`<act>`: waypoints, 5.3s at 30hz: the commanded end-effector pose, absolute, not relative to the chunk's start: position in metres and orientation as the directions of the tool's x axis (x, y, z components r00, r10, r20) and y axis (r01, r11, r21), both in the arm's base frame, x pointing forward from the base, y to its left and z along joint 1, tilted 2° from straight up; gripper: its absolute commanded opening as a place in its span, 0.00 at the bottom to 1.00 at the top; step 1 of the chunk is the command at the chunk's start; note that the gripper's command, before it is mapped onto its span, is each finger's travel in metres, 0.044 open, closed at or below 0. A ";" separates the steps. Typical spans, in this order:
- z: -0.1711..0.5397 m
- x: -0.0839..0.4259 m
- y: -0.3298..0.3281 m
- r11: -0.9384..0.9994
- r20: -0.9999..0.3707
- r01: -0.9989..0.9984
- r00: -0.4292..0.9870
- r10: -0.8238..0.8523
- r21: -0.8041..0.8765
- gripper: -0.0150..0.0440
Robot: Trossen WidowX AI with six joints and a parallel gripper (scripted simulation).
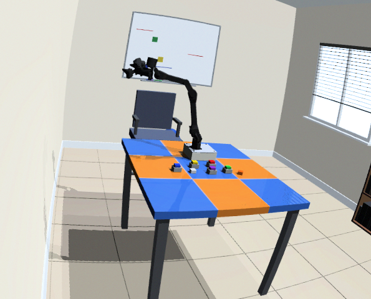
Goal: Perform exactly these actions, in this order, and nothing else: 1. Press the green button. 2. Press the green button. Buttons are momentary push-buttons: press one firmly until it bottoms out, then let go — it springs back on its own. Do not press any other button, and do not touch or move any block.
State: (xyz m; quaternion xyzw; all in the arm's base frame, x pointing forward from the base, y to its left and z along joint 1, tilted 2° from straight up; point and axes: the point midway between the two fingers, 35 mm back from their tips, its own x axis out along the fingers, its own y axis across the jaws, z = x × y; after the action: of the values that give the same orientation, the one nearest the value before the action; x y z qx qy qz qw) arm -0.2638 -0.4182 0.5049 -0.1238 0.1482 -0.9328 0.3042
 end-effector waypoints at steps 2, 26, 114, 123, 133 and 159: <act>0.476 -0.186 -0.461 -0.622 0.043 0.708 -0.648 -0.761 -0.335 0.93; 0.320 0.184 -0.450 0.242 -0.455 0.946 0.121 -0.882 -0.217 0.93; 0.025 0.295 0.077 0.988 -0.999 0.156 0.048 -0.019 -0.012 0.29; 0.015 0.295 0.076 0.988 -0.999 0.156 0.048 -0.019 -0.012 0.29; 0.015 0.295 0.076 0.988 -0.999 0.156 0.048 -0.019 -0.012 0.29; 0.040 0.295 0.077 0.988 -0.999 0.156 0.048 -0.019 -0.011 0.29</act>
State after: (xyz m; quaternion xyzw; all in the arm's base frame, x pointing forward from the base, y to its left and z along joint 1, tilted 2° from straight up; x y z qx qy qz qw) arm 0.2953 0.0766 0.0454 0.0483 0.6852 -0.0606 0.7242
